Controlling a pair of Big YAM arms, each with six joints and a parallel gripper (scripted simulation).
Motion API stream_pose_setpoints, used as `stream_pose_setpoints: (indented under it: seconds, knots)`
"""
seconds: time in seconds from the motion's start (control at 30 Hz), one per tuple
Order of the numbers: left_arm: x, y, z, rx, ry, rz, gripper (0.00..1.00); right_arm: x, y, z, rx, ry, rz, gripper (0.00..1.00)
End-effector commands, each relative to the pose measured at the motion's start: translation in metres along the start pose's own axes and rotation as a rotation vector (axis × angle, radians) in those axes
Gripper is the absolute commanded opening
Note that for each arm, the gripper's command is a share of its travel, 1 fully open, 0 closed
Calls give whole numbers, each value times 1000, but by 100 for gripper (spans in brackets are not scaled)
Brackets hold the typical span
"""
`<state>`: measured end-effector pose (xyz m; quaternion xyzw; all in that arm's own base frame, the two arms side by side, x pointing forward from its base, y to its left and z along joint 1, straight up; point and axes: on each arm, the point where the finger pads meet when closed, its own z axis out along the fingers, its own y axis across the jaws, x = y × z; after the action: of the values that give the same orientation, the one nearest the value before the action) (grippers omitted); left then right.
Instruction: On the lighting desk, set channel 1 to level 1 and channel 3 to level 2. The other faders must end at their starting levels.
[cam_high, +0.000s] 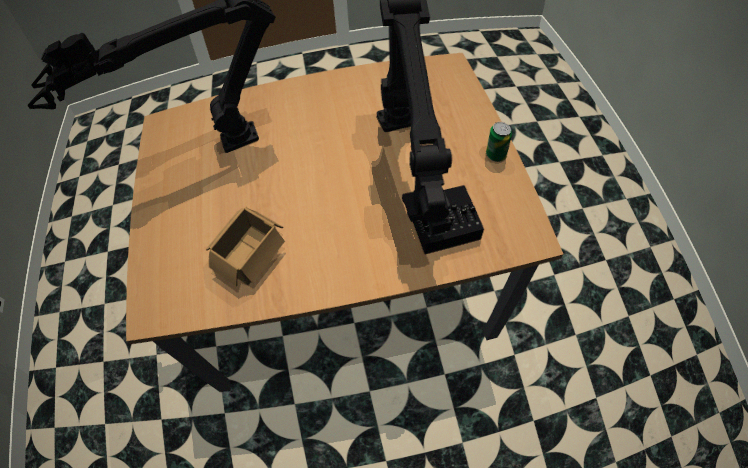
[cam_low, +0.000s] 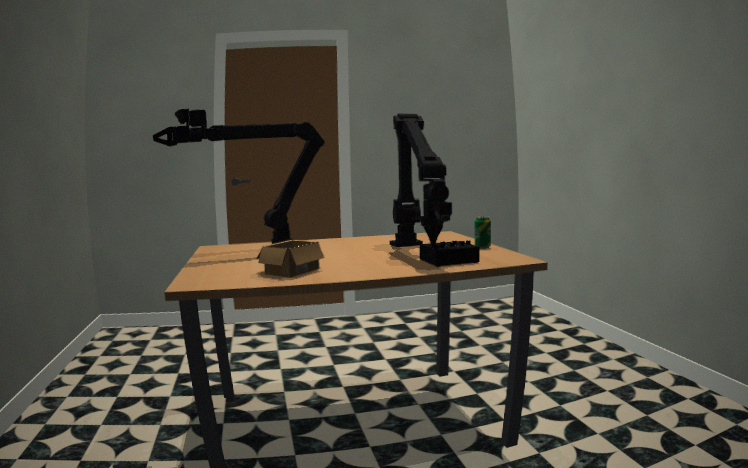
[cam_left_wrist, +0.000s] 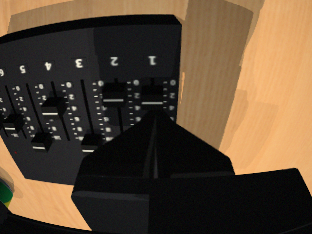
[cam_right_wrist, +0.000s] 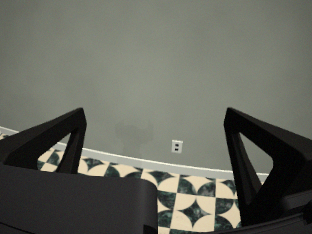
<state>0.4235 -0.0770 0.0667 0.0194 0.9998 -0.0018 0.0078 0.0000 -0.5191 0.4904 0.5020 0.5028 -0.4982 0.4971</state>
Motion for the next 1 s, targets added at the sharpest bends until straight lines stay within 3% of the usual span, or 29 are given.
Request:
stream_pose_setpoints:
  seconds: [0.0, 0.97]
  knots:
    - [-21, 3, -5, 0, -18, -4, 0, -24, -3, -1, 3, -59, 8, 100]
    - [-23, 3, -5, 0, -18, -5, 0, -24, -3, -1, 3, -59, 8, 100]
